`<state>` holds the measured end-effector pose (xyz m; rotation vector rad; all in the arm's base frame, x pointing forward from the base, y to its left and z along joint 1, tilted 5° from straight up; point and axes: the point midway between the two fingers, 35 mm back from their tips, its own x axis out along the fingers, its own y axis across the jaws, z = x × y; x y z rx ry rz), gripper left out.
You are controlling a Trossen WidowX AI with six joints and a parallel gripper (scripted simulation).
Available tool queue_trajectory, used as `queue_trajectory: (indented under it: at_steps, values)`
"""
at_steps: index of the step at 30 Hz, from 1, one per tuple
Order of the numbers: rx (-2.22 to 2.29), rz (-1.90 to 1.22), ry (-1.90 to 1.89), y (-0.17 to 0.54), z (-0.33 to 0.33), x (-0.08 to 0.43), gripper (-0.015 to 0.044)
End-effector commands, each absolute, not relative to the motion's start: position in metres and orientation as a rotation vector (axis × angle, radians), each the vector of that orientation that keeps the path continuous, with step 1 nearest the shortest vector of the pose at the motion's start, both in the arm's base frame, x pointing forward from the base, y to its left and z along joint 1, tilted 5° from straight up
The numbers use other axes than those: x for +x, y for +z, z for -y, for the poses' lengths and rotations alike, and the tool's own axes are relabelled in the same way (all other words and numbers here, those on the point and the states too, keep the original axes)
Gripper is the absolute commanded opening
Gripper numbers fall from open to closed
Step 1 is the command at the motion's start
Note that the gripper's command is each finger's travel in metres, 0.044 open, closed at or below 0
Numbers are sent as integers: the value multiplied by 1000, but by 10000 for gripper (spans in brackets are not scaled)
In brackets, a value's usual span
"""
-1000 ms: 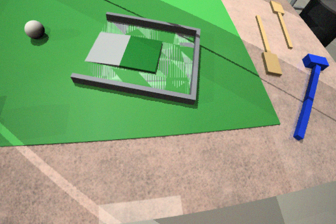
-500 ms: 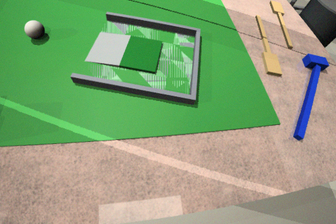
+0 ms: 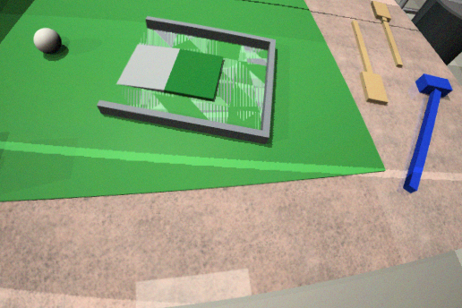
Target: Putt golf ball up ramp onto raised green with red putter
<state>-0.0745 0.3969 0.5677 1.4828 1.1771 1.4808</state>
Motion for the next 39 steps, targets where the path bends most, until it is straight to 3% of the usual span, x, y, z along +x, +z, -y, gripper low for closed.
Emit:
queue_trajectory:
  at_steps: [1,10,18,28,39]
  values:
    - [1223,-997,1414,520,-426,-40,440]
    - [676,-753,1235,416,-451,56,440]
    - [58,-644,1116,311,-430,146,440]
    - [-628,-713,1098,192,-347,229,440]
    - [-1112,-895,1348,99,-226,253,440]
